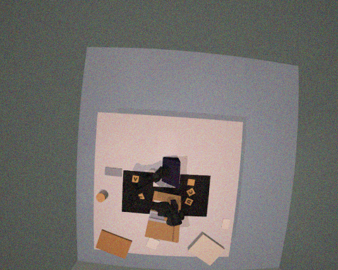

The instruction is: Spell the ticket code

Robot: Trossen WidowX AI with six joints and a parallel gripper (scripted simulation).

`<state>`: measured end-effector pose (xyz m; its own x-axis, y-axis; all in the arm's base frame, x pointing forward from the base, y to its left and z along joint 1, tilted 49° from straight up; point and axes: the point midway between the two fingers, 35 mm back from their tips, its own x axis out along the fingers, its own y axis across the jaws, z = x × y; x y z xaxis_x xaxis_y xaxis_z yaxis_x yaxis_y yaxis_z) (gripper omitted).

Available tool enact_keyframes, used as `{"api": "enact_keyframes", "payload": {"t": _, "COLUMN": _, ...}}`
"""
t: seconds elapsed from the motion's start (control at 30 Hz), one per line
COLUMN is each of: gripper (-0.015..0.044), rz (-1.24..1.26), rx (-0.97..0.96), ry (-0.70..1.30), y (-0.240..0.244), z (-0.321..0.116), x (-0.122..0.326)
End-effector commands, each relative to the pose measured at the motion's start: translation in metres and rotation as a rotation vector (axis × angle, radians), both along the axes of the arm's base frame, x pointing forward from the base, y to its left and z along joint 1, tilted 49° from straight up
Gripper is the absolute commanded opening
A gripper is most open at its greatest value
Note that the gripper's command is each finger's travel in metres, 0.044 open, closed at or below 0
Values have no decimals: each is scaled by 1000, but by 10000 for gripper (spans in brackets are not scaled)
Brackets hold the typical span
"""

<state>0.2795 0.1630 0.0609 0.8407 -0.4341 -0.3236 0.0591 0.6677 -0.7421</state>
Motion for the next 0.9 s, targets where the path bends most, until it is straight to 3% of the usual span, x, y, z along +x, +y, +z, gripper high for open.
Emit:
{"api": "enact_keyframes", "payload": {"t": 0.0, "gripper": 59, "rz": 0, "rx": 0, "ry": 0, "y": 0, "z": 0, "x": 0}}
{"api": "enact_keyframes", "payload": {"t": 0.1, "gripper": 0, "rz": 0, "rx": 0, "ry": 0, "y": 0, "z": 0, "x": 0}}
{"api": "enact_keyframes", "payload": {"t": 0.43, "gripper": 0, "rz": -11, "rx": 3, "ry": 20, "y": 1, "z": -1, "x": 3}}
{"api": "enact_keyframes", "payload": {"t": 0.87, "gripper": 0, "rz": -385, "rx": 51, "ry": 388, "y": -10, "z": 20, "x": 27}}
